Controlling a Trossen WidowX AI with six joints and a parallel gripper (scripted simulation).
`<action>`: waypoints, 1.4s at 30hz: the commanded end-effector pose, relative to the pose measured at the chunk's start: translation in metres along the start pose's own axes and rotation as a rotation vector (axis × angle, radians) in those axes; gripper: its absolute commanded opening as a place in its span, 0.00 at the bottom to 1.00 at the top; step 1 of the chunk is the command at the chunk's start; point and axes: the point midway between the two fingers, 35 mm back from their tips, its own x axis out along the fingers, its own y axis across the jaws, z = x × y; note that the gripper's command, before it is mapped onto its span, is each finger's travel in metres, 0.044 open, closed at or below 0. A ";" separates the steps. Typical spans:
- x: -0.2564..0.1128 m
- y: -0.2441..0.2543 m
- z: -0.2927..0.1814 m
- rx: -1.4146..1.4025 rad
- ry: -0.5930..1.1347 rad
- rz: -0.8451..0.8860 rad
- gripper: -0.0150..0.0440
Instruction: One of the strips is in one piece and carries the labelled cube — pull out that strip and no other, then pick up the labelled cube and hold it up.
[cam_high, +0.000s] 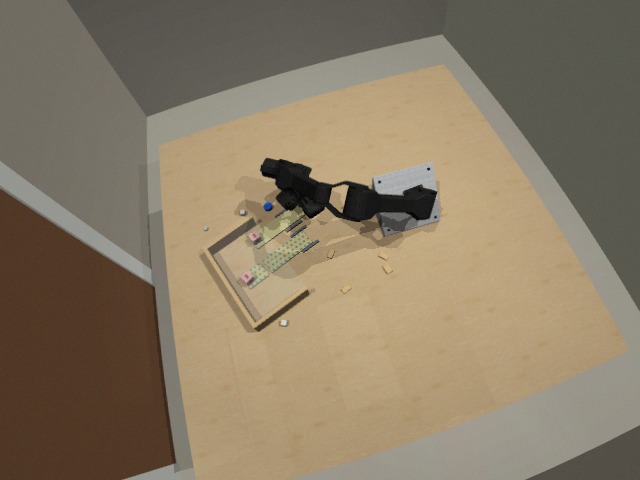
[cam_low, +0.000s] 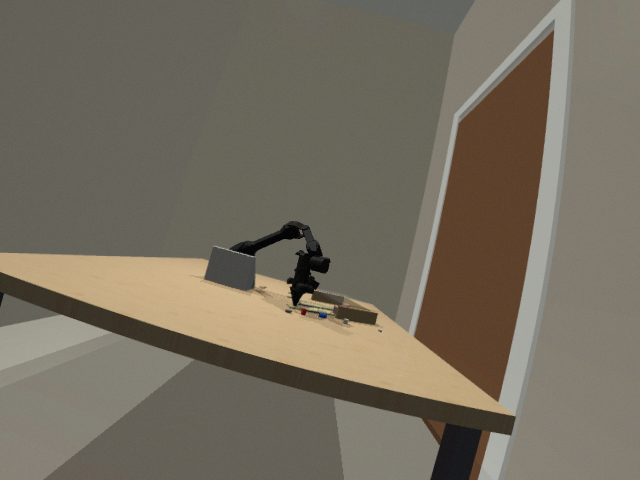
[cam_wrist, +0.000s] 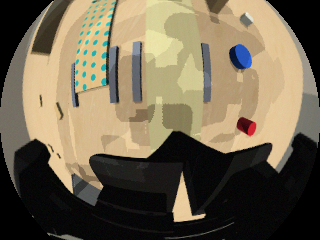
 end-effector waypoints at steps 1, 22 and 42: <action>0.004 0.001 -0.013 0.007 0.025 0.004 0.25; 0.003 0.001 -0.046 0.007 0.026 0.003 0.25; 0.002 0.001 -0.078 0.008 0.027 0.002 0.25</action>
